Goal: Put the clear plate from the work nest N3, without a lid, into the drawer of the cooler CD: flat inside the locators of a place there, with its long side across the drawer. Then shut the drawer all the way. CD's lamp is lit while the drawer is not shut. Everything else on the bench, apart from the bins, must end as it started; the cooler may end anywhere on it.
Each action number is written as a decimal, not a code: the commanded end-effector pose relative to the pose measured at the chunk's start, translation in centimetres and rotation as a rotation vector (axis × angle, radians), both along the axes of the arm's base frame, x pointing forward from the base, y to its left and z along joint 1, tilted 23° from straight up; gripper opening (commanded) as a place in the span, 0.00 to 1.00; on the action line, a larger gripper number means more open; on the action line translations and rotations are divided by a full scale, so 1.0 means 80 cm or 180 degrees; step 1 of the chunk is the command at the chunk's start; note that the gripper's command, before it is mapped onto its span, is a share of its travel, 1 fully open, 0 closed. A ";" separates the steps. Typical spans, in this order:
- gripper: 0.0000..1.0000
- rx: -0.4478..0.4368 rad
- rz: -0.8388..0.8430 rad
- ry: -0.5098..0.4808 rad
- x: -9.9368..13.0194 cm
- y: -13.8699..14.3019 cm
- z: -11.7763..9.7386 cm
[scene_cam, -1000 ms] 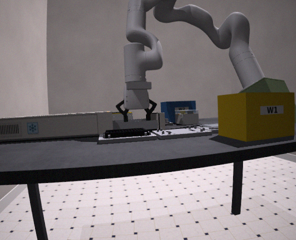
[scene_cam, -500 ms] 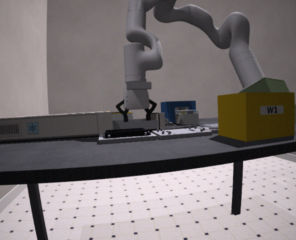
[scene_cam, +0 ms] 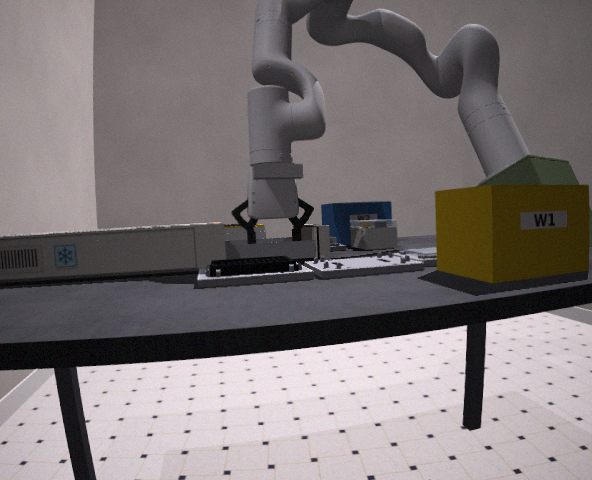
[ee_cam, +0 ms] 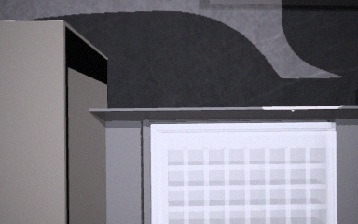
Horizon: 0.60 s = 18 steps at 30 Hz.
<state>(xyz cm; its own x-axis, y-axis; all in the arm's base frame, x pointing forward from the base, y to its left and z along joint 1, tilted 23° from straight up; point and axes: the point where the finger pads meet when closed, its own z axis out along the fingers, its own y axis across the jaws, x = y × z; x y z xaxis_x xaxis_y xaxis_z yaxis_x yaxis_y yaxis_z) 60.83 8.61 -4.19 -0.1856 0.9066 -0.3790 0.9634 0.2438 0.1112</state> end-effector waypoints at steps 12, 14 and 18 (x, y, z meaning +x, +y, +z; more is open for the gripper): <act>1.00 0.0002 0.0001 -0.0005 0.001 0.000 0.000; 1.00 0.0002 0.0001 -0.0005 0.001 0.000 0.000; 1.00 0.0002 0.0001 -0.0005 0.001 0.000 0.000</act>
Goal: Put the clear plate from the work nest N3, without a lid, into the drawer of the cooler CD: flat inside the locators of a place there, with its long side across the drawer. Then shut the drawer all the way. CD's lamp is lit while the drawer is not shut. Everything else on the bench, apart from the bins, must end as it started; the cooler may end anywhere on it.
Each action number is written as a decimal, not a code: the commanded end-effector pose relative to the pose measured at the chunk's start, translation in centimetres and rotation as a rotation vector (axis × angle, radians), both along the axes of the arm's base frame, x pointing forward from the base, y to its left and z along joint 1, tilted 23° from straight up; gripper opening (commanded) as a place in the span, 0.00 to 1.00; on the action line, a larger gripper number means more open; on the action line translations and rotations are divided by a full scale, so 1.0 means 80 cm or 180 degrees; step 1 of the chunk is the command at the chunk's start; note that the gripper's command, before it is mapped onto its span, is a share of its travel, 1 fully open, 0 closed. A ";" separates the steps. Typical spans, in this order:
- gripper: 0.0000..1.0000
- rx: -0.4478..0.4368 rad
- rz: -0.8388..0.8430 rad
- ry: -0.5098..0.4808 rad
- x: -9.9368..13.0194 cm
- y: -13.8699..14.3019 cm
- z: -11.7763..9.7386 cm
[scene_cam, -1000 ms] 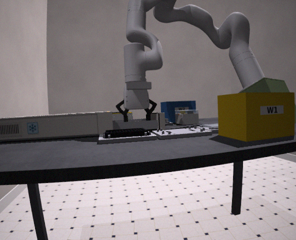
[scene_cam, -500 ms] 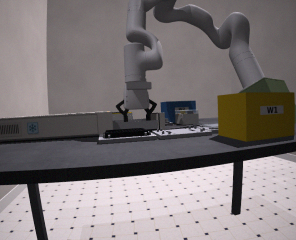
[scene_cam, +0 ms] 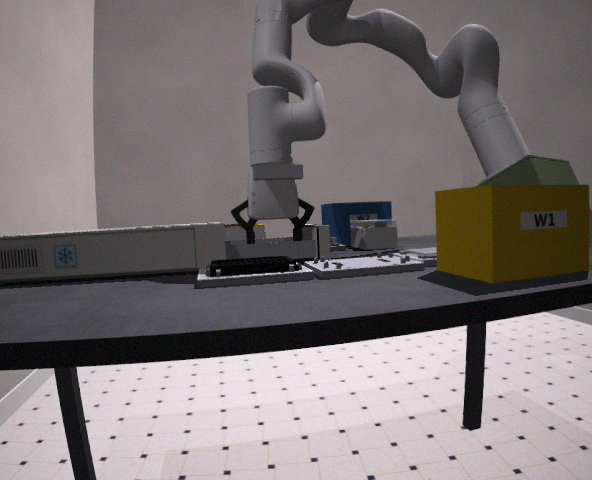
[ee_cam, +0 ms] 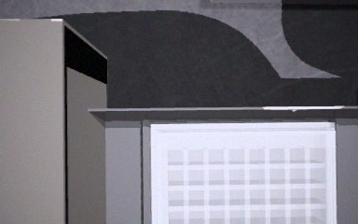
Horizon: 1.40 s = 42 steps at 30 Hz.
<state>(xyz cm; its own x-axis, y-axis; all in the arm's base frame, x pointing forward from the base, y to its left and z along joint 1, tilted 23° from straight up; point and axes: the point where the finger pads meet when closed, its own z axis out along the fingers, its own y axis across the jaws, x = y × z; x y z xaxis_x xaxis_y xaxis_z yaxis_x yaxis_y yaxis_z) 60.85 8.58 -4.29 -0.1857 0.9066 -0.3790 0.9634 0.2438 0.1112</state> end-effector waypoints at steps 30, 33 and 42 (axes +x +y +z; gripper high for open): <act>1.00 0.0002 0.0001 -0.0005 -0.001 0.004 0.010; 1.00 0.0002 0.0001 -0.0005 -0.002 0.006 0.016; 1.00 0.0002 0.0001 -0.0005 -0.005 0.011 0.029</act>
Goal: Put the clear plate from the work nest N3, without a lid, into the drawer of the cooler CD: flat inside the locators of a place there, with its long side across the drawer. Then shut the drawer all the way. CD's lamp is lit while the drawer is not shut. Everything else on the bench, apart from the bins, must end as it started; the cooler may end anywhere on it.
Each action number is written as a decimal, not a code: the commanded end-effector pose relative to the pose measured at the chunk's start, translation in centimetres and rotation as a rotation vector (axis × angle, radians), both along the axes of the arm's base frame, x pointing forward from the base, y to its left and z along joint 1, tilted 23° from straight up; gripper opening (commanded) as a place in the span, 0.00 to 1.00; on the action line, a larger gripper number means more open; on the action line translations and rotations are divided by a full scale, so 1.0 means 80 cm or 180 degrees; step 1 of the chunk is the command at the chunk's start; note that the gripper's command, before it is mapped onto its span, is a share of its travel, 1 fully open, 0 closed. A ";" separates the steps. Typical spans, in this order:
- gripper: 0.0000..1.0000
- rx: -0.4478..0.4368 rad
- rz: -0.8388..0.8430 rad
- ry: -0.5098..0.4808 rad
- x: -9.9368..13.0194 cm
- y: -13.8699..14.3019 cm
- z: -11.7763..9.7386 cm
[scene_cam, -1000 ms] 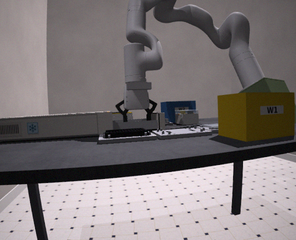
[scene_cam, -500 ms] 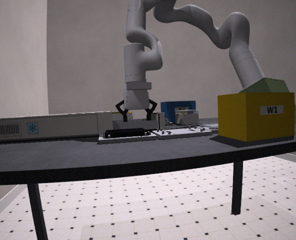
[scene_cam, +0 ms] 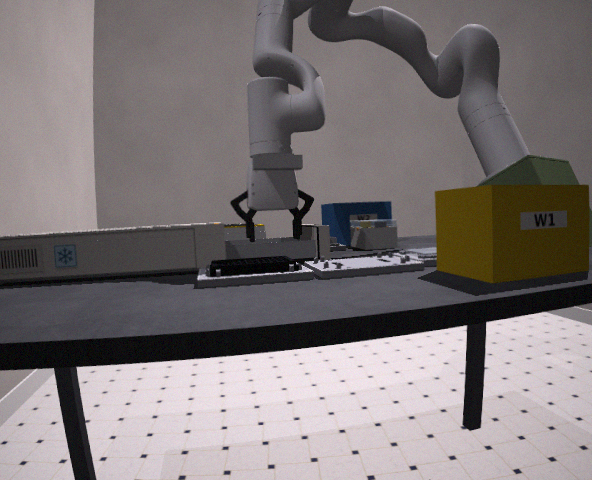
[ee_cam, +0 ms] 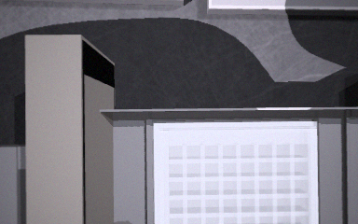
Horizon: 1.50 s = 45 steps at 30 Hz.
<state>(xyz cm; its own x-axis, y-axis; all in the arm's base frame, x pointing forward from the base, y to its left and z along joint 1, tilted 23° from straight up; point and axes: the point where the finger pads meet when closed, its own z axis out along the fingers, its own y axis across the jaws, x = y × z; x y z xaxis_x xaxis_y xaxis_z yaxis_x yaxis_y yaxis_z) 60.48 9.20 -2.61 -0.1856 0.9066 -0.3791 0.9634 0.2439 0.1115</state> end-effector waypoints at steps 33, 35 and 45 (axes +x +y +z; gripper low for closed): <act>1.00 0.0002 0.0001 -0.0004 -0.012 0.024 0.064; 1.00 0.0002 0.0001 -0.0004 -0.013 0.026 0.068; 1.00 0.0002 0.0001 -0.0004 -0.016 0.032 0.083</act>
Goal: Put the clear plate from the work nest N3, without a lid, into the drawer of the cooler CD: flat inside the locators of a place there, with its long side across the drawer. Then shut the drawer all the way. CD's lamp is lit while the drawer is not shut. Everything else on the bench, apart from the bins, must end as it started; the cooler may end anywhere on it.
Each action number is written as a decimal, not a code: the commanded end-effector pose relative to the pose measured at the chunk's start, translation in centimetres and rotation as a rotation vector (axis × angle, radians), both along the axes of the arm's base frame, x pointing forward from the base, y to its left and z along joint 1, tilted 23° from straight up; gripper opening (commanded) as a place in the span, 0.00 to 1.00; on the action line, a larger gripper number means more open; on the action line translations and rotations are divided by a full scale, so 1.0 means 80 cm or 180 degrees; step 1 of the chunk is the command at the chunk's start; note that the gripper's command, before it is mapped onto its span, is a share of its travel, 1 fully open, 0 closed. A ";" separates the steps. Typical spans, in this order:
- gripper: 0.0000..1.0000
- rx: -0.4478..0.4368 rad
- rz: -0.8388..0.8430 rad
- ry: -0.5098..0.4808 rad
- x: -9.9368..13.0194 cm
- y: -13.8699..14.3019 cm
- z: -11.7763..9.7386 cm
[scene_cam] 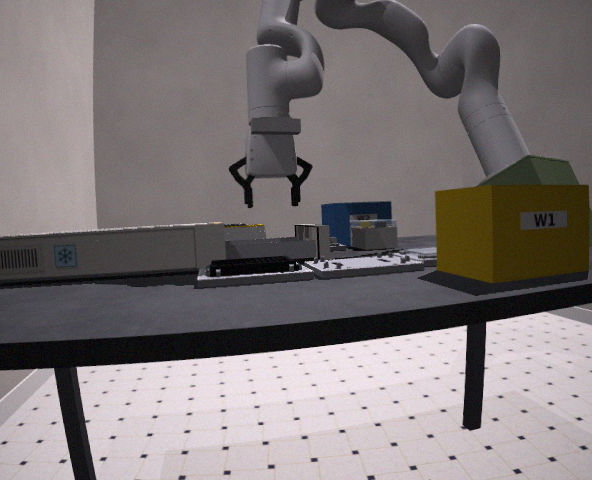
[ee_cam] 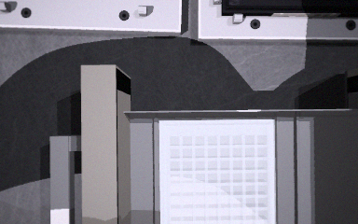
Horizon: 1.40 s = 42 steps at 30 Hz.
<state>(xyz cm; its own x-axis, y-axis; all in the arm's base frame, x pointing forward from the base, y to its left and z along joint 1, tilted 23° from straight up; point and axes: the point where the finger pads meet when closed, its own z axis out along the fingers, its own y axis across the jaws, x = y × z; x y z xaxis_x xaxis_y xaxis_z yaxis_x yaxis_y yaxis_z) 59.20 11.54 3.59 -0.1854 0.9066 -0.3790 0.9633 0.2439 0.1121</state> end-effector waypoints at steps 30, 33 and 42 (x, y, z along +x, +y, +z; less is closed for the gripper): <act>1.00 0.0002 0.0001 -0.0003 -0.009 0.018 0.047; 1.00 0.0002 0.0001 -0.0003 -0.009 0.018 0.047; 0.00 0.0001 0.0001 -0.0002 -0.061 0.001 0.033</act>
